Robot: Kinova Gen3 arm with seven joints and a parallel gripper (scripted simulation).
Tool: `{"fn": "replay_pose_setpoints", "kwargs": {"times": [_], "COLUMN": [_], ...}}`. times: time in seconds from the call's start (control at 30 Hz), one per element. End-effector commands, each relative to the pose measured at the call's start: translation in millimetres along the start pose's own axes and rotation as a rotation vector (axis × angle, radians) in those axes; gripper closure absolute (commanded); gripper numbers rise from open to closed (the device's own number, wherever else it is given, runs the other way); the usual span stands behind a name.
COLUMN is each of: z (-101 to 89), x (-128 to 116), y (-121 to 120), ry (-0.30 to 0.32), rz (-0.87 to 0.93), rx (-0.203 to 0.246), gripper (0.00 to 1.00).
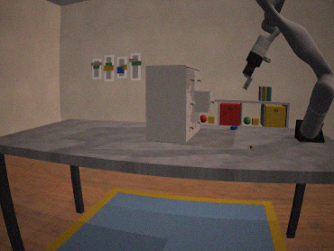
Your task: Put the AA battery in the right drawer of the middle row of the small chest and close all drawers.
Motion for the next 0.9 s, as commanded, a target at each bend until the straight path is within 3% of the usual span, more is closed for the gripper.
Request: {"fn": "replay_pose_setpoints", "kwargs": {"times": [0.0,0.43,0.5,0.87], "z": [0.9,17.8,17.8,31.5], "x": [2.7,8.8,8.8,13.2], "y": [0.2,1.0,1.0,1.7], "ry": [-0.028,-0.188,-0.188,-0.308], "rz": [0.008,0.009,0.009,0.008], "rx": [0.004,0.031,0.031,0.050], "gripper": [0.00,0.00,0.00,0.00]}}
Point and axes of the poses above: the point where the finger pads meet when closed, its own z axis out along the fingers, its own y axis across the jaws, x = y × z, the point moved 5 cm from there along -z, back along the fingers, and after that the axes turned 9 degrees about -z, right-handed, at the moved point
